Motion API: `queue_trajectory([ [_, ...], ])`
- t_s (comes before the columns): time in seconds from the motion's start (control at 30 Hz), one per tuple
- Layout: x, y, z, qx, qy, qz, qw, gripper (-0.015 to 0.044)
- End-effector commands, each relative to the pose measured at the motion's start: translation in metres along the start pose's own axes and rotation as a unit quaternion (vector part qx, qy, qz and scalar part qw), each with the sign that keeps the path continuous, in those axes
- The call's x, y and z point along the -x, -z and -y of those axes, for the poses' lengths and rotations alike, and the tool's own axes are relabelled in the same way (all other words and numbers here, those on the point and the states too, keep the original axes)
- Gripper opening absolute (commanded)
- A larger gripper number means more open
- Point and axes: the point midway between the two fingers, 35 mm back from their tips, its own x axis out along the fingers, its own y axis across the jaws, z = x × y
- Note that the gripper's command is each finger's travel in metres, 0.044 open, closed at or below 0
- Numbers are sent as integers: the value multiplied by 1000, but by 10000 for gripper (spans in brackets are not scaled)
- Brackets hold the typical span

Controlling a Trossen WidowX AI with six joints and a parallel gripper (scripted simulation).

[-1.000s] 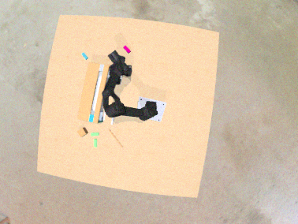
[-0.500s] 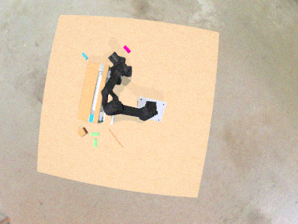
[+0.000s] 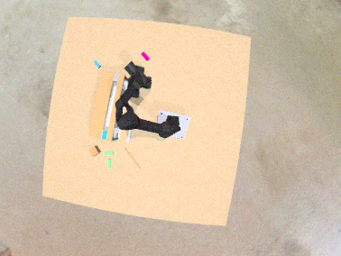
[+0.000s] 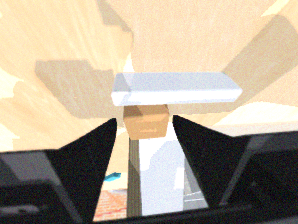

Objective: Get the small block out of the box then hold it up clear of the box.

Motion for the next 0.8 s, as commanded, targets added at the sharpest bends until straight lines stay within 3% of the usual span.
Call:
queue_trajectory([
  [0.0, -3, -3, 1, -4, 3, 0, 1000, 233],
  [0.17, -3, -3, 1, -4, 3, 0, 1000, 101],
  [0.27, -3, -3, 1, -4, 3, 0, 1000, 81],
  [0.37, 4, 1, 0, -4, 3, 1, 1000, 3],
  [0.77, 55, 23, -1, -2, 1, 1, 1000, 0],
])
